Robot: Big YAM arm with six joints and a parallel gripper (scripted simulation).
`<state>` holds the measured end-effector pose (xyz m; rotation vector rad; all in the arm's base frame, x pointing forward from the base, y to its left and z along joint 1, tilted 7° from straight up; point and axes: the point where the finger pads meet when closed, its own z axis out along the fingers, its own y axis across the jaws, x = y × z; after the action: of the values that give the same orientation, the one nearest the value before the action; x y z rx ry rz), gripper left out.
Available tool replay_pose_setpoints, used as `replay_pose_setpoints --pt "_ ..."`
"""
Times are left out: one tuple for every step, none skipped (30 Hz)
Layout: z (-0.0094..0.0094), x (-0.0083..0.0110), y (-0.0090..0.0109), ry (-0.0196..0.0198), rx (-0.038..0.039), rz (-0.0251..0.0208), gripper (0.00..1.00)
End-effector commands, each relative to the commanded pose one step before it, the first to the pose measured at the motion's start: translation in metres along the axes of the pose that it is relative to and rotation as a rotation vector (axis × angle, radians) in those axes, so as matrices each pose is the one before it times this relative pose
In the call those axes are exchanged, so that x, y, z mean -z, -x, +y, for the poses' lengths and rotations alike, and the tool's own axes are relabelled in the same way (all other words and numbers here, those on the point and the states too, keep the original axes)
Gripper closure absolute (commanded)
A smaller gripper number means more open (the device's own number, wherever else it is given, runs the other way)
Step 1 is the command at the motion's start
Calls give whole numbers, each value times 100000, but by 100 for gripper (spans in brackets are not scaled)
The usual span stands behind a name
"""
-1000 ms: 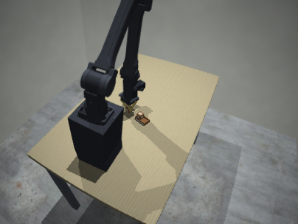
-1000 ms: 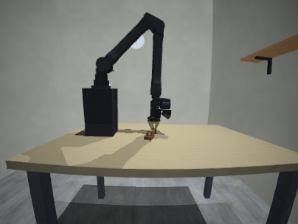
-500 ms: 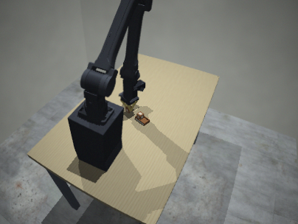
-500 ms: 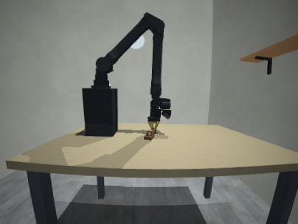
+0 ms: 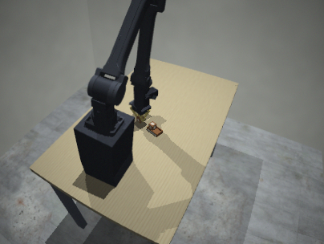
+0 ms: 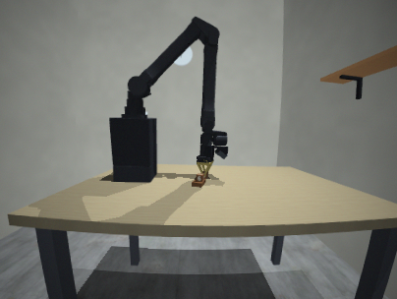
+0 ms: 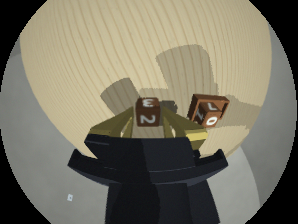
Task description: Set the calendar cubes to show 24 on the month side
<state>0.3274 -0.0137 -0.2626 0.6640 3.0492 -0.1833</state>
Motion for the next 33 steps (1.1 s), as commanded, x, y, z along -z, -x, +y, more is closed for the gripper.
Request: replay_pose_setpoints --pt "267 124 1216 1111 665 -2761 56" --pt "0 0 0 0 0 0 56" --pt "5 24 13 13 1 -27 56" --pt "0 0 0 0 0 0 56" --pt "0 0 0 0 0 0 56" --pt "34 157 87 85 9 -181 56" --pt "86 399 217 214 20 -456 56" --pt "1 372 -40 -89 172 204 56" --pt "-131 156 -461 -504 367 1098 56" --pt "-4 212 -252 -137 347 306 56" --pt "121 278 -48 25 386 -43 56" --pt "147 338 -60 31 258 -52 56" --pt "88 385 -37 21 -212 -32 56" --pt "0 423 -1 5 -560 -3 56" --pt "0 466 -1 6 -617 -3 56" --pt "0 502 -1 6 -321 -3 56" --pt "0 529 -1 7 -2 -4 56" --pt "0 547 -1 7 -2 -4 56" --pt "1 555 -1 7 -2 -4 56" --pt "1 554 0 8 -2 -4 56" --pt "0 0 0 0 0 0 56" --pt "0 0 0 0 0 0 56" --pt "-358 497 156 -63 -1166 115 56" --pt "155 543 -68 38 503 -57 56" --pt "204 521 -90 47 663 -73 56" --pt "1 458 0 7 -2 -4 56" --pt "1 414 0 6 -1 -3 56" --pt "1 365 1 5 -1 -3 56" --pt "1 311 1 5 -1 -3 56" --pt "0 255 0 4 -1 -2 56" --pt "-141 181 64 -25 -463 46 56" --pt "-137 127 62 -25 -450 45 56" --pt "-44 89 20 -7 -146 14 56"
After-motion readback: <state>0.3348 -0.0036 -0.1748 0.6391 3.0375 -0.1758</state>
